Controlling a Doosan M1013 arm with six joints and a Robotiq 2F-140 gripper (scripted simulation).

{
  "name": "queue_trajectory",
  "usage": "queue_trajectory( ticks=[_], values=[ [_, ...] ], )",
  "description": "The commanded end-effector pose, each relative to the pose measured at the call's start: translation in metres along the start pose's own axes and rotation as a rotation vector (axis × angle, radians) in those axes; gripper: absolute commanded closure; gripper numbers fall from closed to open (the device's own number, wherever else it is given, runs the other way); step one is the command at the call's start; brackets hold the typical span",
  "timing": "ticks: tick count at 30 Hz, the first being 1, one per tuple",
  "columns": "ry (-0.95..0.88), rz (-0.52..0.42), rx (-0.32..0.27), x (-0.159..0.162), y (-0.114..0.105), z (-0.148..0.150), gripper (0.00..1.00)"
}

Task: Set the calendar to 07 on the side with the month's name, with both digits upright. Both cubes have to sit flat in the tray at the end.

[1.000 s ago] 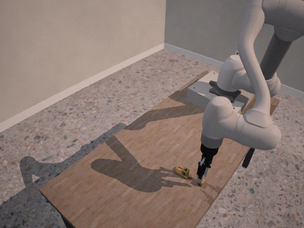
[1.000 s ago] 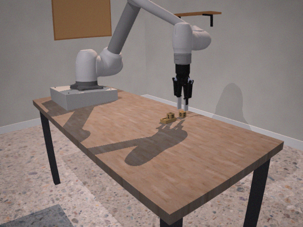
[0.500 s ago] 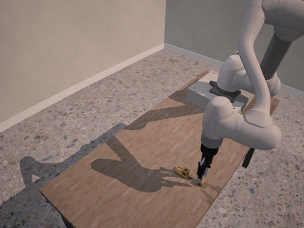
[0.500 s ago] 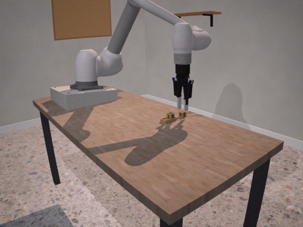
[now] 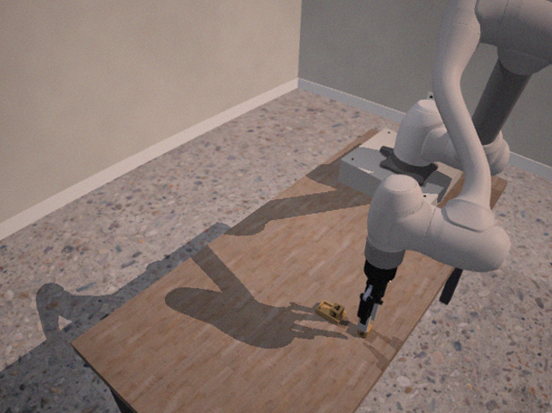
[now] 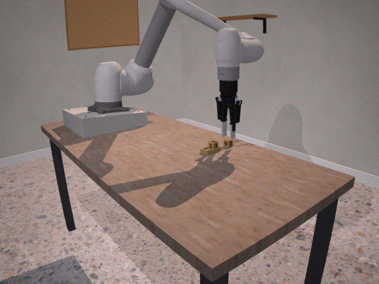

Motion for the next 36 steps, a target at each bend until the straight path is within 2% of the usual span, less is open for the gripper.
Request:
queue_trajectory(
  ticks=[1,22,36],
  values=[
    [0.0,0.0,0.0,0.0,0.001,0.0,0.65],
    [0.0,0.0,0.0,0.0,0.026,0.0,0.65],
    [0.0,0.0,0.0,0.0,0.028,0.0,0.65]
  ],
)
Point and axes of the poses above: the point where the finger pads meet when closed, its own y axis out along the fingers, its own z axis across the jaws, x = y × z, the point moved 10 cm from there along -y, back along the fingers, and after that the axes turned 3 degrees about y, right-handed, at the moved point
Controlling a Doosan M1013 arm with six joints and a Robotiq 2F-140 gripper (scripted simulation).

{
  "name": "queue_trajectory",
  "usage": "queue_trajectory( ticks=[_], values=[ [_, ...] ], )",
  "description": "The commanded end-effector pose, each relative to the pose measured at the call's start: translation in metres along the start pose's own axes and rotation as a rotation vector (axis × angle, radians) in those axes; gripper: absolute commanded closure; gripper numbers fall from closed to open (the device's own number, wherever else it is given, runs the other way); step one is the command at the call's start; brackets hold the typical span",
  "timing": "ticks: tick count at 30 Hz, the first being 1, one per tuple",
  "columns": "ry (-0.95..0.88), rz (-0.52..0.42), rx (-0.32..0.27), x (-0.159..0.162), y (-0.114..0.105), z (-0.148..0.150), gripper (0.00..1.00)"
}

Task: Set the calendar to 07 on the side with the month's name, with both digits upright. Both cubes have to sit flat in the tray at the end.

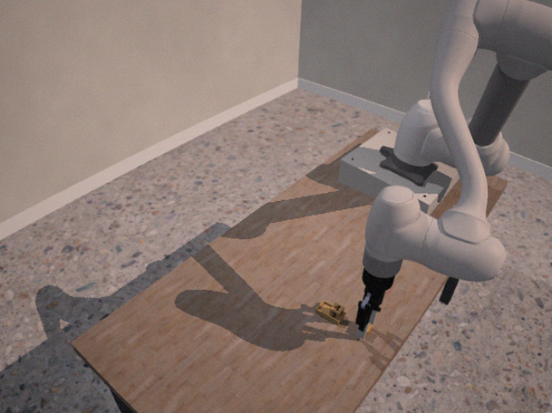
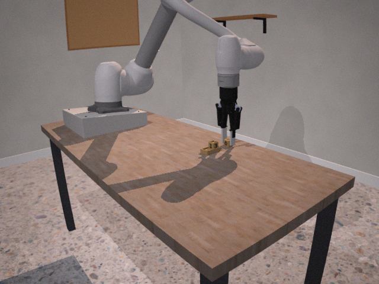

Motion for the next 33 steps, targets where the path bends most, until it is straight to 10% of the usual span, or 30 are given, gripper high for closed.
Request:
queue_trajectory(
  ticks=[1,33],
  values=[
    [0.0,0.0,0.0,0.0,-0.0002,0.0,0.65],
    [0.0,0.0,0.0,0.0,-0.0002,0.0,0.76]
  ],
)
Point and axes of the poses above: the point where the finger pads meet when closed, its own y axis out along the fingers, its own z axis across the jaws, x = y × z, the point moved 10 cm from there along -y, back along the fingers, and after that the axes turned 3 degrees about y, right-handed, at the moved point
